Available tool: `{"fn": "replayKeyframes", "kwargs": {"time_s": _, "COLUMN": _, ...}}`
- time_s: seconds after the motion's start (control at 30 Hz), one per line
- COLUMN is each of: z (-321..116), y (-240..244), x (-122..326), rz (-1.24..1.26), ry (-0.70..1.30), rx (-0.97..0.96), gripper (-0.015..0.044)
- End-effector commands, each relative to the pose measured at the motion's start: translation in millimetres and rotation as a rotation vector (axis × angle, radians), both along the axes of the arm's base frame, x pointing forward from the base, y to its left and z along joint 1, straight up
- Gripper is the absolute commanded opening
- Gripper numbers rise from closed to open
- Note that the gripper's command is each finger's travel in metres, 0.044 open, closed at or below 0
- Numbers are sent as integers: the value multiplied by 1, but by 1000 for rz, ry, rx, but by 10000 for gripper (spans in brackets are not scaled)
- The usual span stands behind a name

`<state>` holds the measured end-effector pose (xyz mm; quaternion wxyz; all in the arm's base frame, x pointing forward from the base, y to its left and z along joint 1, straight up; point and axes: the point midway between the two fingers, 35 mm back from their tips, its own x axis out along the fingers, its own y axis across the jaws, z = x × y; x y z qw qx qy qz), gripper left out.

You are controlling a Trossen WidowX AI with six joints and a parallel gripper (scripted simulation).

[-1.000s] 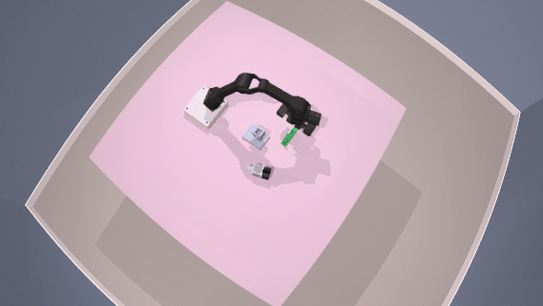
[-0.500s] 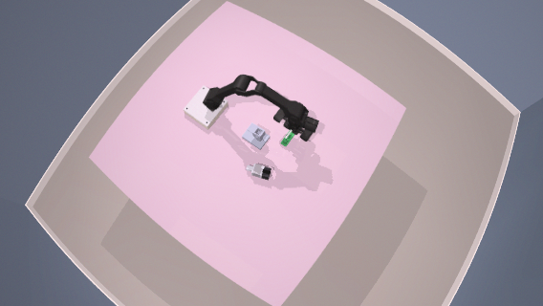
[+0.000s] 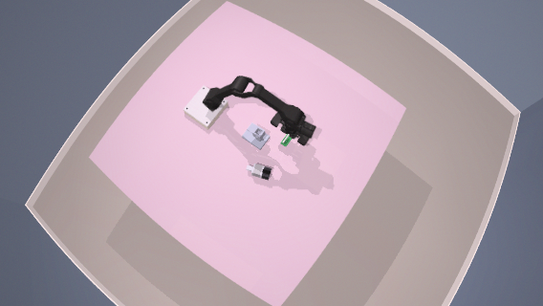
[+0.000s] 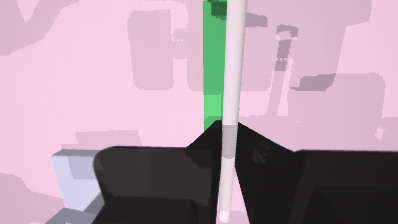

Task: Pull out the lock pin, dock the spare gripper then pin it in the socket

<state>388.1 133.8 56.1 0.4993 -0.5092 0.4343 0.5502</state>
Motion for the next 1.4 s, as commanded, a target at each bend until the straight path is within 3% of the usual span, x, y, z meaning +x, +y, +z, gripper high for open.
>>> {"fn": "replayKeyframes", "kwargs": {"time_s": 0.0, "z": -8, "y": -1, "x": -1, "rz": 6, "ry": 4, "rx": -2, "gripper": 0}}
{"fn": "replayKeyframes", "kwargs": {"time_s": 1.37, "z": -39, "y": -2, "x": -1, "rz": 8, "ry": -13, "rx": 3, "gripper": 0}}
